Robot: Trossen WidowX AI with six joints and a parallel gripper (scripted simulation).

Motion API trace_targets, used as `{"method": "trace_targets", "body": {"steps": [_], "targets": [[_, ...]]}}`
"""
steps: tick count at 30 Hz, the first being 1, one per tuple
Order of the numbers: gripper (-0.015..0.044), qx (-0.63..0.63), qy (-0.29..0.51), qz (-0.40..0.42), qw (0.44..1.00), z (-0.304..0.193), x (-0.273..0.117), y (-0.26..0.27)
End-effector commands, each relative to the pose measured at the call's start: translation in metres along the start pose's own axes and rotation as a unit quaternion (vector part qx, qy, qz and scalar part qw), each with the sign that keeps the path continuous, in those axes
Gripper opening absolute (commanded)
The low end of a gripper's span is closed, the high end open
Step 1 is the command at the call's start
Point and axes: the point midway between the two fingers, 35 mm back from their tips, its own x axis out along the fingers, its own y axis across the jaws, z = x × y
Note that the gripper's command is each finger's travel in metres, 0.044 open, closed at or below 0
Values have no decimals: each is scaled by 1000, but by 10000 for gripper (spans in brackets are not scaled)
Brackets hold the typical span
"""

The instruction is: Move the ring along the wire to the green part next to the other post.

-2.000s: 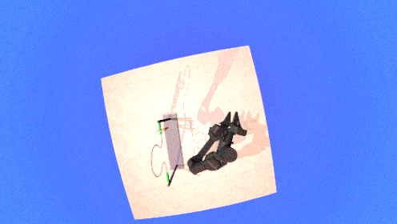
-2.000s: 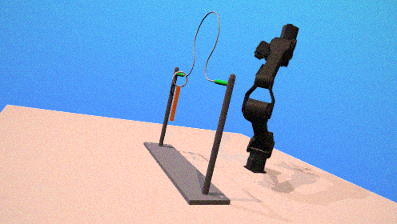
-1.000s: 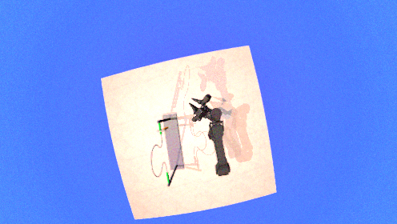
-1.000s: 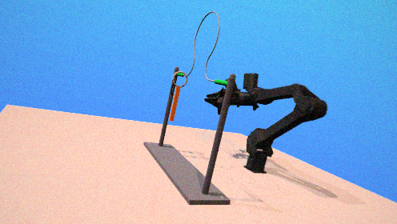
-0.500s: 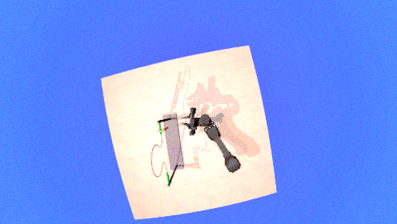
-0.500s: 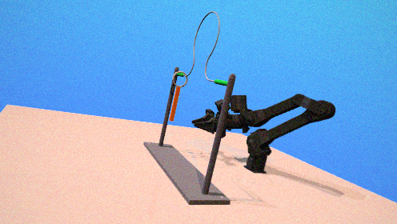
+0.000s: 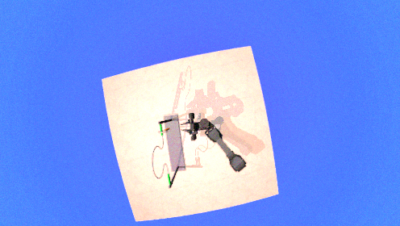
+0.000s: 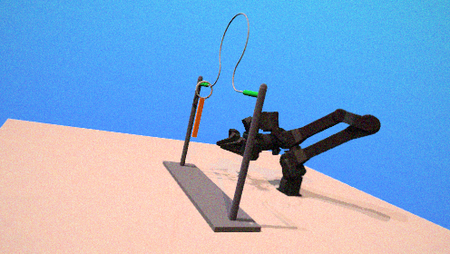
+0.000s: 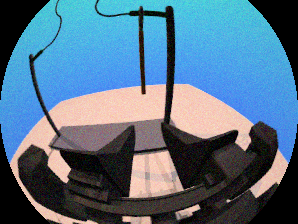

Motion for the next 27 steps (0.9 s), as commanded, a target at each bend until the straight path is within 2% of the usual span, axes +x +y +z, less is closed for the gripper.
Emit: {"method": "trace_targets", "body": {"steps": [1,11,27], "targets": [[160,0,-14,3,1000,13,10,-4],[160,6,-56,20,998,39,36,-4],[160,6,-56,20,998,44,51,-6]]}}
